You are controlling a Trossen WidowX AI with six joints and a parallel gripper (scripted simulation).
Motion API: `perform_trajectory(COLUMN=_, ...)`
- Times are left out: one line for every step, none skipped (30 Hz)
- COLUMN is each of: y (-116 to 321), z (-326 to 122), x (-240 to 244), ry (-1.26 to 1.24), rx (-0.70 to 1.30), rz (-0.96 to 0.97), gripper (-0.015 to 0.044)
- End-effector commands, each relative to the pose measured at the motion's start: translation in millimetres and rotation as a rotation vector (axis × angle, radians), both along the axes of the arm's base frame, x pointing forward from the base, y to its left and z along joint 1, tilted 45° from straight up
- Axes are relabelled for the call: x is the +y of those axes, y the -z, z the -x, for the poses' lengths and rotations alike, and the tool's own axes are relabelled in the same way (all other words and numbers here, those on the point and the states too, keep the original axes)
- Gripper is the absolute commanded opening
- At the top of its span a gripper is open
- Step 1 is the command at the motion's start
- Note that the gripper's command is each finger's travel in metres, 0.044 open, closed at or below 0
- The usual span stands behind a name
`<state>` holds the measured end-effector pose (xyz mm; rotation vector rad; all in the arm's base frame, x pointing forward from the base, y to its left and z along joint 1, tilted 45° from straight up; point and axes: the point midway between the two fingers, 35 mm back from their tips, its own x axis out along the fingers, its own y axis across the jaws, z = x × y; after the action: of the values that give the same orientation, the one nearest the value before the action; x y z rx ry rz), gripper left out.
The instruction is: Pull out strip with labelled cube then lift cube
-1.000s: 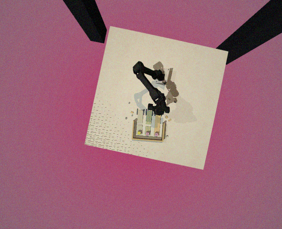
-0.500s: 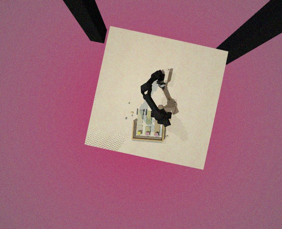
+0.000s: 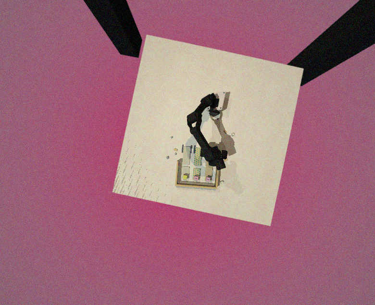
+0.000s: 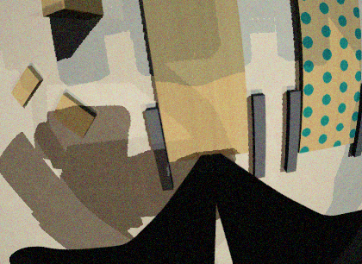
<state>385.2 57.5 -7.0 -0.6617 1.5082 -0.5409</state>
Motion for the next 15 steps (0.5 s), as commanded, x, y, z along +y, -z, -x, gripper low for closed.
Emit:
perform_trajectory(y=6.8, z=2.1, x=-4.4, ry=-0.006, rx=0.012, rz=0.007, gripper=0.0)
perform_trajectory(y=7.9, z=2.0, x=-5.5, ry=-0.006, rx=0.012, rz=0.007, gripper=0.0)
perform_trajectory(y=9.1, z=1.9, x=-6.7, ry=-0.006, rx=0.012, rz=0.007, gripper=0.0)
perform_trajectory(y=10.2, z=1.8, x=-7.9, ry=-0.006, rx=0.012, rz=0.007, gripper=0.0)
perform_trajectory(y=11.4, z=1.7, x=-9.1, ry=-0.006, rx=0.012, rz=0.007, gripper=0.0)
perform_trajectory(y=12.5, z=1.7, x=-10.3, ry=-0.006, rx=0.012, rz=0.007, gripper=0.0)
perform_trajectory(y=13.7, z=1.6, x=-11.5, ry=-0.006, rx=0.012, rz=0.007, gripper=0.0)
perform_trajectory(y=14.8, z=1.5, x=-12.7, ry=-0.006, rx=0.012, rz=0.007, gripper=0.0)
perform_trajectory(y=15.9, z=1.4, x=-13.9, ry=-0.006, rx=0.012, rz=0.007, gripper=0.0)
perform_trajectory(y=17.1, z=1.4, x=-15.1, ry=-0.006, rx=0.012, rz=0.008, gripper=0.0)
perform_trajectory(y=18.2, z=1.3, x=-16.3, ry=-0.006, rx=0.012, rz=0.008, gripper=0.0)
perform_trajectory(y=19.3, z=1.3, x=-17.5, ry=-0.006, rx=0.012, rz=0.008, gripper=0.0)
perform_trajectory(y=20.4, z=1.2, x=-18.7, ry=-0.006, rx=0.012, rz=0.008, gripper=0.0)
perform_trajectory(y=21.5, z=1.2, x=-19.9, ry=-0.006, rx=0.012, rz=0.008, gripper=0.0)
perform_trajectory(y=22.6, z=1.1, x=-21.2, ry=-0.006, rx=0.012, rz=0.008, gripper=0.0)
